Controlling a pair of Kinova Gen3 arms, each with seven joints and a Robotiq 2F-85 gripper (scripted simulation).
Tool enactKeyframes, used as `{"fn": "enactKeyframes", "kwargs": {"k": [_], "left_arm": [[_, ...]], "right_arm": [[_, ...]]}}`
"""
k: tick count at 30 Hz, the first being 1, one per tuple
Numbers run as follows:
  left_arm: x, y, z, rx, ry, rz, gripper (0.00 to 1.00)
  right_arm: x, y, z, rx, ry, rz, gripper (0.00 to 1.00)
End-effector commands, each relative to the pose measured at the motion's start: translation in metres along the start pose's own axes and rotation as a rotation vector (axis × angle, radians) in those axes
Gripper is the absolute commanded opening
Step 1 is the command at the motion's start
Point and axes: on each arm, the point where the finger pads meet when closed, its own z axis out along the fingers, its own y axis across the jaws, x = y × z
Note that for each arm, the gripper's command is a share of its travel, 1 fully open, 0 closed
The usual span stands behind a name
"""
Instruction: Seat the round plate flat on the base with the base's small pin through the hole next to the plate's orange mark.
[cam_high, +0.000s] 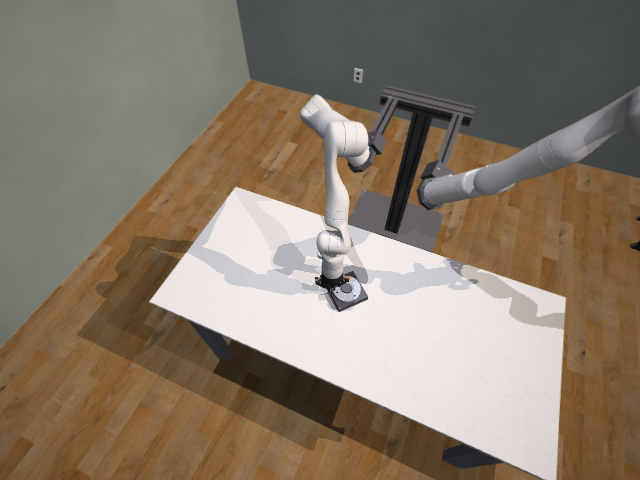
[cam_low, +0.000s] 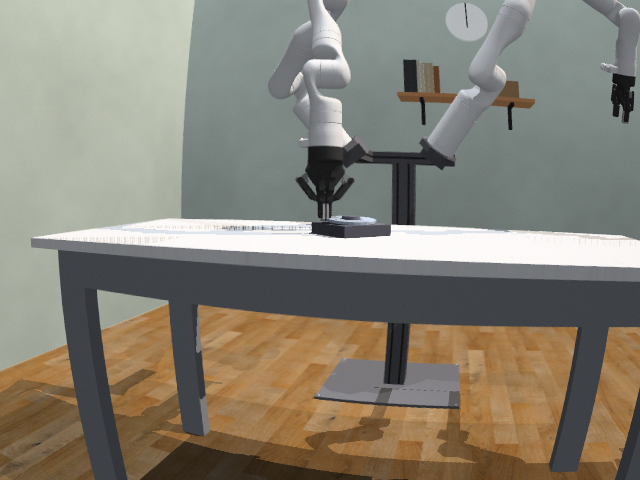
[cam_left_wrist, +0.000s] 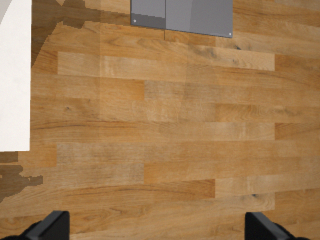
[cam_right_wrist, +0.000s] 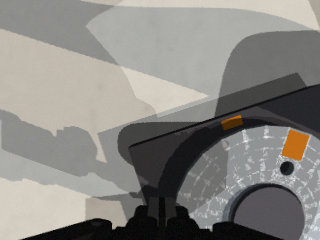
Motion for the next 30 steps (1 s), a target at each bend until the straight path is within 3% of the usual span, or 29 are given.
{"fn": "enactKeyframes", "kwargs": {"k": [1, 30], "left_arm": [[0.000, 0.000, -0.001, 0.000, -0.001, -0.001, 1.000], [0.000, 0.000, -0.001, 0.000, -0.001, -0.001, 1.000]], "right_arm": [[-0.003, 0.001, -0.001, -0.002, -0.002, -0.056, 0.099], [-0.017, 0.003, 0.000, -0.002, -0.003, -0.299, 0.099]]}}
